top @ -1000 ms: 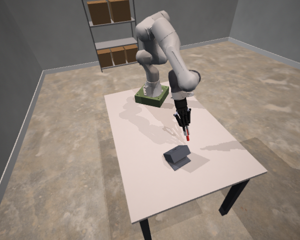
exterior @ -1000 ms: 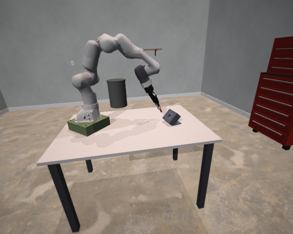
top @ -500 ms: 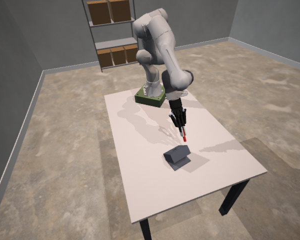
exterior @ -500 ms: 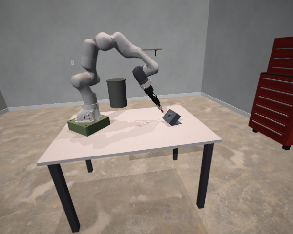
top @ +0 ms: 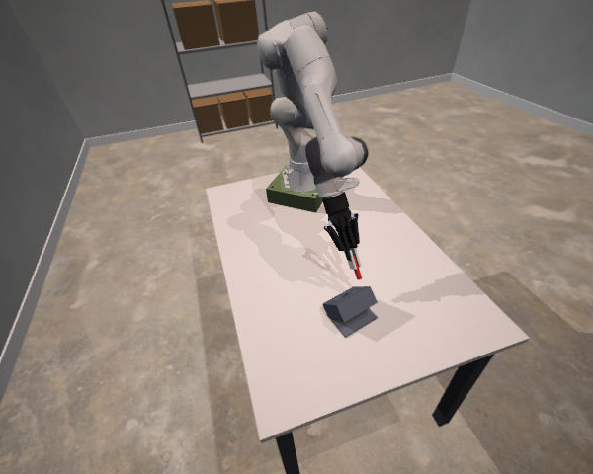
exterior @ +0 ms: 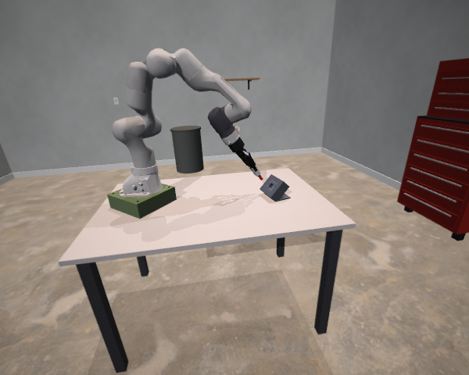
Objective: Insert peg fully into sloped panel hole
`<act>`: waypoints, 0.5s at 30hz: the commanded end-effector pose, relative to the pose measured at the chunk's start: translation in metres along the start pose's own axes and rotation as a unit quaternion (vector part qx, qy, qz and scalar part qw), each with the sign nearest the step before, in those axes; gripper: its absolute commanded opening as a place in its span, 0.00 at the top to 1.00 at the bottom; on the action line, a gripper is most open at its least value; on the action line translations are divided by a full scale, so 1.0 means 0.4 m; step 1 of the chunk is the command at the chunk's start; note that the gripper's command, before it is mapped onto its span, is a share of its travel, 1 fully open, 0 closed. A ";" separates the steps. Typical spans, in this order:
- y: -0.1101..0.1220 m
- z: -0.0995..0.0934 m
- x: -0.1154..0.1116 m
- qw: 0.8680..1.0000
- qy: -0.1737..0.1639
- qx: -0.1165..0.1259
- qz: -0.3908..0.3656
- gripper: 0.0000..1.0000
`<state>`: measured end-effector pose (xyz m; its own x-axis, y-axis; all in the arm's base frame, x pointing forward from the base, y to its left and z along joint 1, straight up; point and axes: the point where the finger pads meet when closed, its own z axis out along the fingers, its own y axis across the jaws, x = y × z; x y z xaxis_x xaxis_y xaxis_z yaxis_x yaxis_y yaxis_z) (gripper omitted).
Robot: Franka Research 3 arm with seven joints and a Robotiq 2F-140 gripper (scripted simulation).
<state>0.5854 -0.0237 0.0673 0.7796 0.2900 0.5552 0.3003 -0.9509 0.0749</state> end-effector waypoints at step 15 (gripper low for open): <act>0.077 -0.050 -0.024 0.999 0.043 0.009 0.009 1.00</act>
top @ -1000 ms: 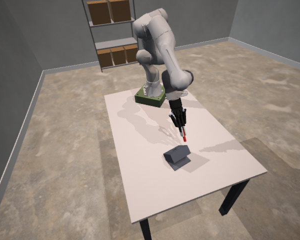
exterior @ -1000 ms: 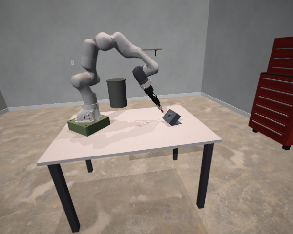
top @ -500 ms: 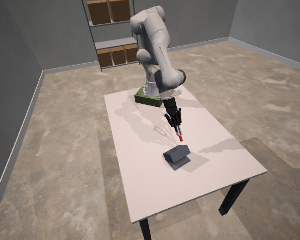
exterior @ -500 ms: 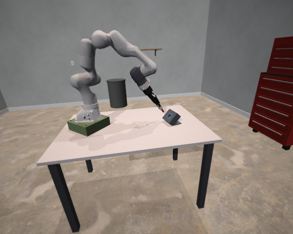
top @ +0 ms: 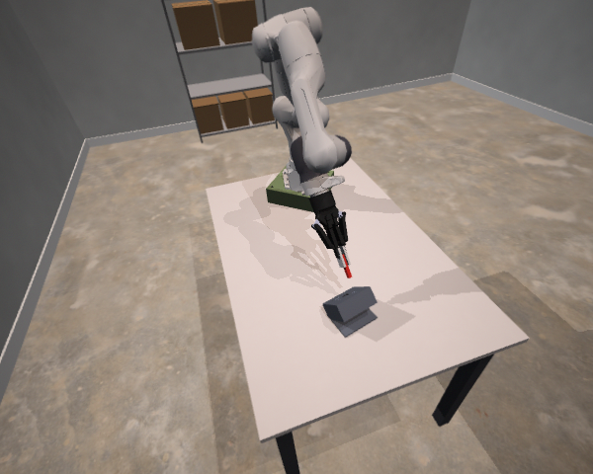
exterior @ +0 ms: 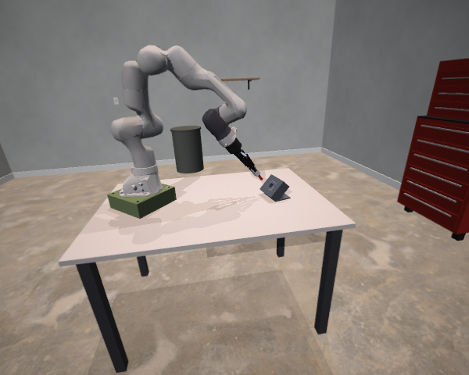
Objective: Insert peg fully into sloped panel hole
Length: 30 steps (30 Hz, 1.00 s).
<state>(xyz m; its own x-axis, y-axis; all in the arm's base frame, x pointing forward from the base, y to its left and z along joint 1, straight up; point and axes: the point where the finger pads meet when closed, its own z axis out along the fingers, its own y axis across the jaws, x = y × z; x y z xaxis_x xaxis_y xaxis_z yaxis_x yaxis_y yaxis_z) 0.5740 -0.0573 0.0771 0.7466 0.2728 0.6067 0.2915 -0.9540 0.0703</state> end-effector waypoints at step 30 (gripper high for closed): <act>0.109 -0.107 -0.041 0.996 0.068 0.007 0.050 1.00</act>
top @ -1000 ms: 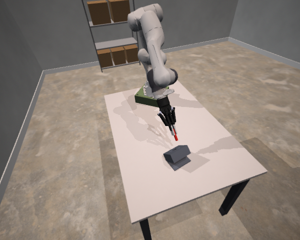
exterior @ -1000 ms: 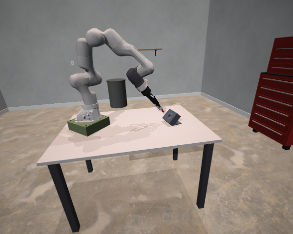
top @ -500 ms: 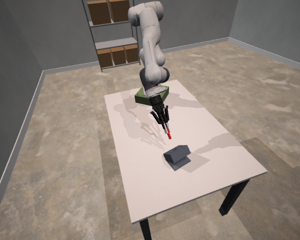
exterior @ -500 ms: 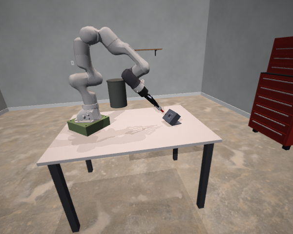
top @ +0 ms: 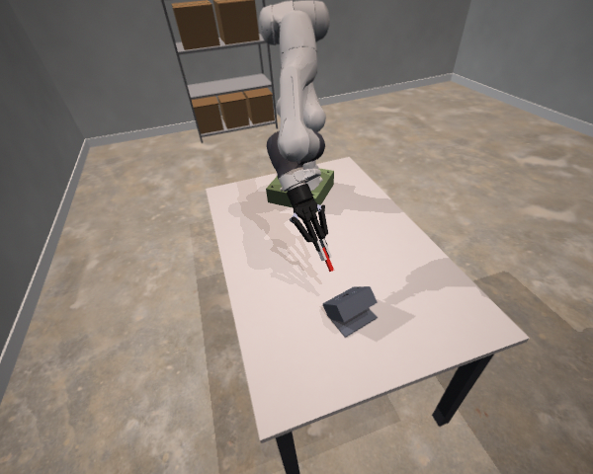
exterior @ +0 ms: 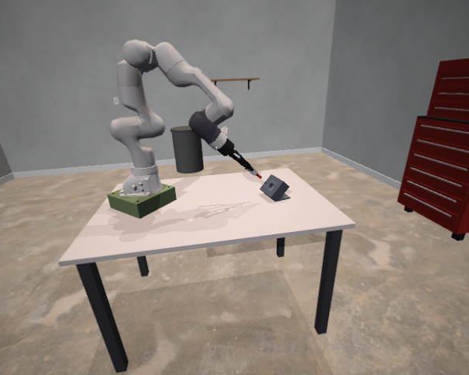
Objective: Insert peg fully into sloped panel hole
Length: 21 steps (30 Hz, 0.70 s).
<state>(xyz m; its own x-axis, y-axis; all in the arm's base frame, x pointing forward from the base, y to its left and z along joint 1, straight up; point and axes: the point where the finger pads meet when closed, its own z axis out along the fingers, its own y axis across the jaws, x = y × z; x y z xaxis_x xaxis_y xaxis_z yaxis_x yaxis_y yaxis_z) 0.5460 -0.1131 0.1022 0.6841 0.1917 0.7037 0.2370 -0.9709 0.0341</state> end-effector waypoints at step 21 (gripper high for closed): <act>-0.009 0.061 0.010 1.000 0.005 0.011 0.014 1.00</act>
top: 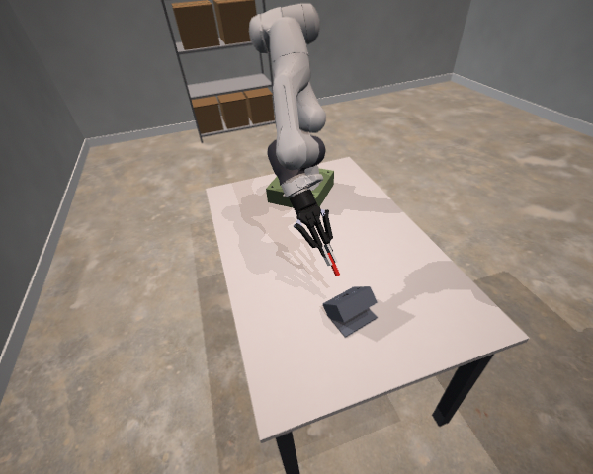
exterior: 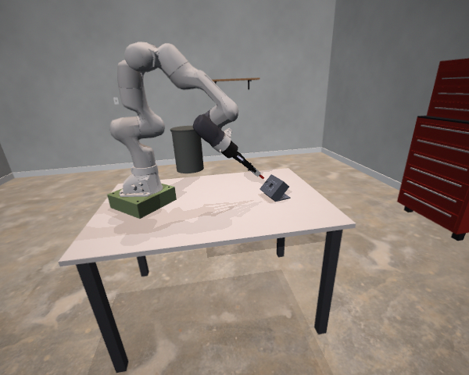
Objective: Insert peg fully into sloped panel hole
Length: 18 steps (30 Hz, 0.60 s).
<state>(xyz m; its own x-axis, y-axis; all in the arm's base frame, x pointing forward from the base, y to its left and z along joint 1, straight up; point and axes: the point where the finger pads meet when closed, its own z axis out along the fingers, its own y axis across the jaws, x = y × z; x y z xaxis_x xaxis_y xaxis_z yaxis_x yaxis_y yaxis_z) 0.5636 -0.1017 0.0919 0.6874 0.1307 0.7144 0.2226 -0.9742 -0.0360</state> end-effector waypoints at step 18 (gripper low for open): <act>0.016 0.074 -0.010 1.000 -0.003 -0.009 -0.016 1.00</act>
<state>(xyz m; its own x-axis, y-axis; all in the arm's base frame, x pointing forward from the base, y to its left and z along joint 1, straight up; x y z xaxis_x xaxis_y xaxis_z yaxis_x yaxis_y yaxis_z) 0.5820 -0.1023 0.0699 0.6962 0.1177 0.7081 0.2124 -0.9761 -0.0466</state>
